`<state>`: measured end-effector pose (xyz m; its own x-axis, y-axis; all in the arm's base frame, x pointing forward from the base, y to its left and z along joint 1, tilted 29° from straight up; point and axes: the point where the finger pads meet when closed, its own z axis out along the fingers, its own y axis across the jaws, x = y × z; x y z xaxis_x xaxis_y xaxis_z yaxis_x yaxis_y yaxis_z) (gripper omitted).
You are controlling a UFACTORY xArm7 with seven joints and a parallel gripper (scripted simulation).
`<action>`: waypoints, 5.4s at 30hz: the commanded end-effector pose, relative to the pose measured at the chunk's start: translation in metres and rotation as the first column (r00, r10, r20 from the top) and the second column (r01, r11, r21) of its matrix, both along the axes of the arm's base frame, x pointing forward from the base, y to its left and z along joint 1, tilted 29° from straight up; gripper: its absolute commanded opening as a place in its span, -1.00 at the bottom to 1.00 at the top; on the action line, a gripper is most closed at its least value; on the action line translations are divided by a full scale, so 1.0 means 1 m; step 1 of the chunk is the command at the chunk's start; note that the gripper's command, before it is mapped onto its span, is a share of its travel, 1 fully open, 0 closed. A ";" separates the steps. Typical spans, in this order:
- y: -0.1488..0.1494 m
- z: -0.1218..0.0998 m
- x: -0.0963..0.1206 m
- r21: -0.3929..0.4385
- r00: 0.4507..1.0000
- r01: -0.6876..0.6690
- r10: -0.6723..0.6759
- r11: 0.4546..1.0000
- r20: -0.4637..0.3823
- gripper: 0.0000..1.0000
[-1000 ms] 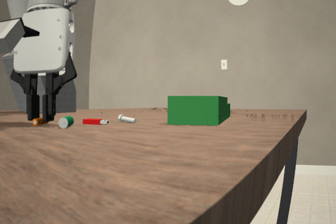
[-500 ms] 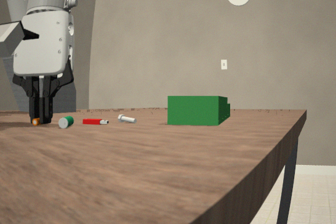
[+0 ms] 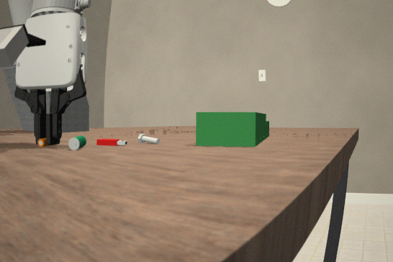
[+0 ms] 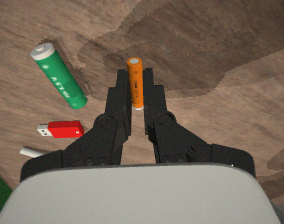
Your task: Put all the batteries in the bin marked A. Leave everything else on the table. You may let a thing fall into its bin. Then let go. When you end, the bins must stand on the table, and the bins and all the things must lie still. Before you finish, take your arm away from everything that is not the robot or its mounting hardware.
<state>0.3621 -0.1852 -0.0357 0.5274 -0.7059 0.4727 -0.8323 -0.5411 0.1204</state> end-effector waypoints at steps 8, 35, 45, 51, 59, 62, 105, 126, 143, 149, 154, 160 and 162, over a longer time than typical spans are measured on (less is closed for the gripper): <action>0.000 0.001 0.001 0.000 1.000 -0.002 0.002 1.000 0.002 -1.00; 0.028 0.053 -0.009 0.000 1.000 -0.002 0.002 1.000 0.002 -1.00; 0.028 0.053 -0.009 0.000 1.000 -0.002 0.002 1.000 0.002 -1.00; 0.028 0.053 -0.009 0.000 1.000 -0.002 0.002 1.000 0.002 -1.00; 0.045 0.053 -0.001 0.000 1.000 -0.002 0.002 1.000 0.002 -1.00; 0.059 0.048 0.009 0.000 1.000 -0.002 0.002 1.000 0.002 -1.00; 0.226 -0.015 0.128 0.077 0.950 0.270 -0.279 0.960 0.140 -1.00; 0.239 -0.020 0.137 0.077 0.950 0.270 -0.279 0.960 0.139 -1.00; 0.237 -0.019 0.136 0.077 0.950 0.270 -0.279 0.960 0.140 -1.00; 0.233 -0.026 0.137 0.077 0.950 0.270 -0.279 0.960 0.139 -1.00; 0.230 -0.033 0.138 0.077 0.950 0.270 -0.279 0.960 0.139 -1.00; 0.224 -0.044 0.140 0.077 0.950 0.270 -0.279 0.960 0.139 -1.00; 0.223 -0.047 0.141 0.077 0.950 0.270 -0.279 0.960 0.139 -1.00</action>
